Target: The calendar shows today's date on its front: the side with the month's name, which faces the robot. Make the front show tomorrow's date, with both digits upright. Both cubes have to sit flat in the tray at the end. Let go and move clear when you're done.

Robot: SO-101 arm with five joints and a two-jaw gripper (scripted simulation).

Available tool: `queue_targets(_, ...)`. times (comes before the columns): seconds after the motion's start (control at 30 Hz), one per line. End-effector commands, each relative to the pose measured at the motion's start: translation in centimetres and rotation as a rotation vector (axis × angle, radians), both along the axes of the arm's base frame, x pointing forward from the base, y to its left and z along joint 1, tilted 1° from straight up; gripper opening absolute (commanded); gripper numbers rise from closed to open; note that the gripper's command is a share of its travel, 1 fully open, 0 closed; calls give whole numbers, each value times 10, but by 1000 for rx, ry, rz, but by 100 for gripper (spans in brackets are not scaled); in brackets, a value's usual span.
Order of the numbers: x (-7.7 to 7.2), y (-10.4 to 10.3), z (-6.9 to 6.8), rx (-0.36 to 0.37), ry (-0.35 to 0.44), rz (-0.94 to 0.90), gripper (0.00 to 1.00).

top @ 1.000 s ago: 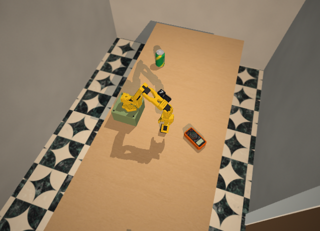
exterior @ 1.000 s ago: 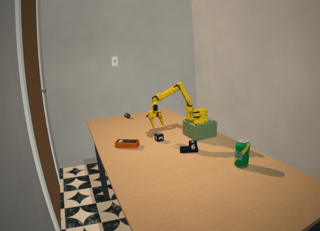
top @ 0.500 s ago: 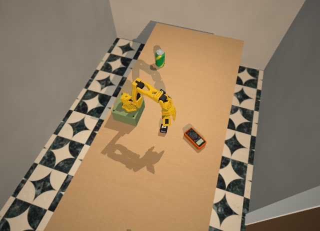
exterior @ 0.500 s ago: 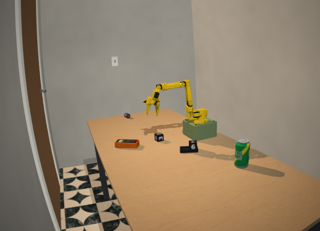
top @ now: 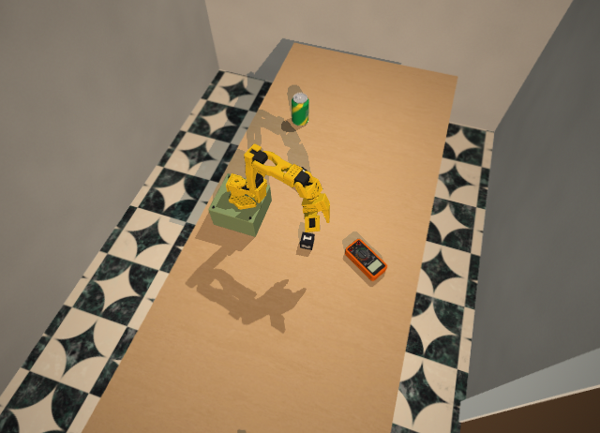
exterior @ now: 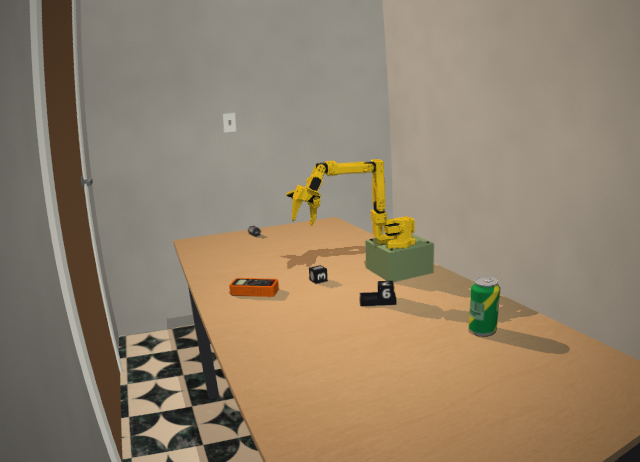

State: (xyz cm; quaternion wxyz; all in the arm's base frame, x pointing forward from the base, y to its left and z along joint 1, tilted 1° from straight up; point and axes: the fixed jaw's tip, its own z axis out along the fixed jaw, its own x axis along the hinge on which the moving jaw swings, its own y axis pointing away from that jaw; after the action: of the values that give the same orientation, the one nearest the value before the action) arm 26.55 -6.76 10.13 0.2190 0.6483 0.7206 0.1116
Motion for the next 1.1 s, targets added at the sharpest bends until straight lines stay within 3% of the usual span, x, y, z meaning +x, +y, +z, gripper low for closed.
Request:
queue_targets(0.0,0,-1,6,-7,-19,1,35)
queue_targets(0.5,1,11,5,-53,-8,129,35)
queue_targets(1.07,3,52,2,-218,18,571,35)
